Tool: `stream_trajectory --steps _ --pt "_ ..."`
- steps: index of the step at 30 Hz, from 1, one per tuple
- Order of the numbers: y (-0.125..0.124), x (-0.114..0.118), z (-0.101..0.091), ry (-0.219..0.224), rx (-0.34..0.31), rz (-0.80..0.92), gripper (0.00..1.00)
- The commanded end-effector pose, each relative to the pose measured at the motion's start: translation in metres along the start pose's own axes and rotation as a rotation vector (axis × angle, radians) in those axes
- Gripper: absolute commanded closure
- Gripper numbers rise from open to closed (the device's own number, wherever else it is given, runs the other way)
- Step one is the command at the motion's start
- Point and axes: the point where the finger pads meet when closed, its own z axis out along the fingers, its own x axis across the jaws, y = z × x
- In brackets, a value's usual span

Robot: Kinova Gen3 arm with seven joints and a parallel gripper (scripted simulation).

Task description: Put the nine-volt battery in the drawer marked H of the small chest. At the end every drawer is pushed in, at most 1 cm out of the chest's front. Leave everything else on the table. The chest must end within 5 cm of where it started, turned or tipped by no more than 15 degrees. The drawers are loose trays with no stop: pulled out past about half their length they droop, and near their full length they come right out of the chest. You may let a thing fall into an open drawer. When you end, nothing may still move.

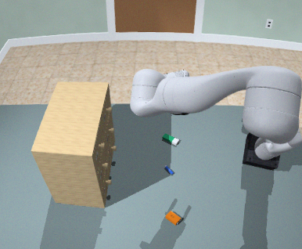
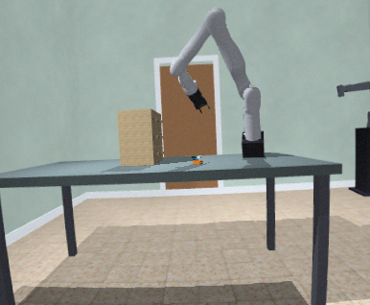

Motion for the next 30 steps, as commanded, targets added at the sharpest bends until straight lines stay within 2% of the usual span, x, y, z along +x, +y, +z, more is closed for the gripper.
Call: stream_trajectory --steps 1,6,7,16,17,23,24,30 --pt "-0.0025 0.0027 0.0006 0.005 -0.031 0.061 0.0" --pt "-0.0025 0.0027 0.0006 0.005 -0.031 0.061 0.0" --pt "-0.0019 0.0056 0.001 0.012 -0.075 0.138 0.0" --pt "-0.0019 0.0056 0.001 0.012 -0.075 0.138 0.0" --pt "-0.0012 0.0079 0.0009 0.019 -0.118 0.214 0.0" --pt "-0.0012 0.0079 0.0009 0.019 -0.118 0.214 0.0" --pt "-0.0004 0.0097 0.0004 0.026 -0.161 0.288 0.0" --pt "-0.0004 0.0097 0.0004 0.026 -0.161 0.288 0.0"
